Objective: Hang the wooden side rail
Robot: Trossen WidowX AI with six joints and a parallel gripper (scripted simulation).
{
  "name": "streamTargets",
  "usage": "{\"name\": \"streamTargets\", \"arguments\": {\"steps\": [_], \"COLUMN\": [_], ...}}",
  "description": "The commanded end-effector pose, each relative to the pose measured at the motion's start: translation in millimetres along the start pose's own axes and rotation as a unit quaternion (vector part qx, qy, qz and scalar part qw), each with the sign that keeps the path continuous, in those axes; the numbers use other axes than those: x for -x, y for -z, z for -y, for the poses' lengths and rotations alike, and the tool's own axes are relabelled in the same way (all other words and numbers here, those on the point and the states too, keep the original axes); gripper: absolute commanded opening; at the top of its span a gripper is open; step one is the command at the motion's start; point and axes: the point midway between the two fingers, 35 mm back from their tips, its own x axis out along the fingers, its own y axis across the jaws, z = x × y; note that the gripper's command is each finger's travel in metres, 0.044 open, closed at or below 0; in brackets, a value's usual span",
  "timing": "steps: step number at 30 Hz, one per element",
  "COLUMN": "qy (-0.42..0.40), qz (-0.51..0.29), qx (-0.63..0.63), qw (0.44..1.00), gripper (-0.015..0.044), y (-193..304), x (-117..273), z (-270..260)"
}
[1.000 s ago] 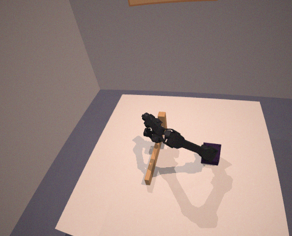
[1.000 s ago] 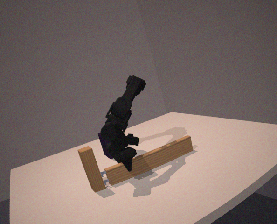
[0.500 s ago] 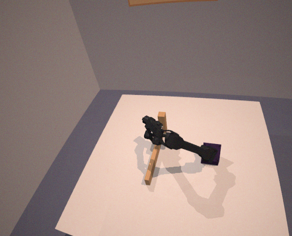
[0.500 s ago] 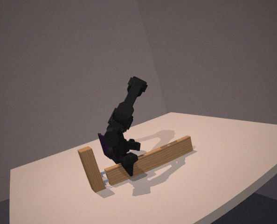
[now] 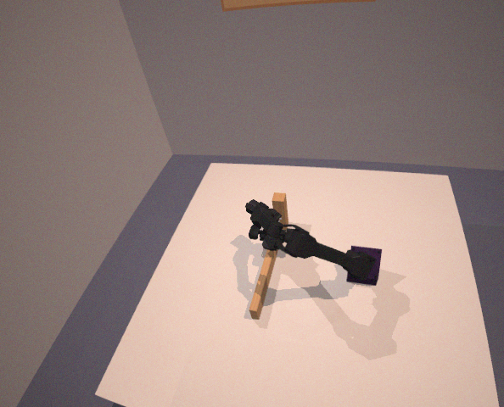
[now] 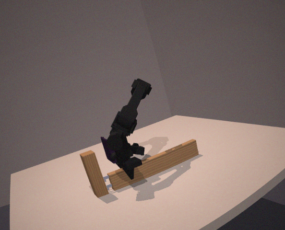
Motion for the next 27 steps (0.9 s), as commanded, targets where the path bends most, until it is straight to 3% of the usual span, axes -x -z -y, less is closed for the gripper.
{"name": "streamTargets", "arguments": {"steps": [1,5,27], "qy": [0.001,0.001,0.002], "qz": [0.002,0.002,0.000], "qx": [-0.002,-0.002,-0.002], "qw": [1.000,1.000,1.000], "gripper": [0.0072,0.0000,0.0000], "y": [-0.5,-0.5,-0.2], "x": [0.0,0.0,0.0], "z": [0.3,0.3,-3.1]}}
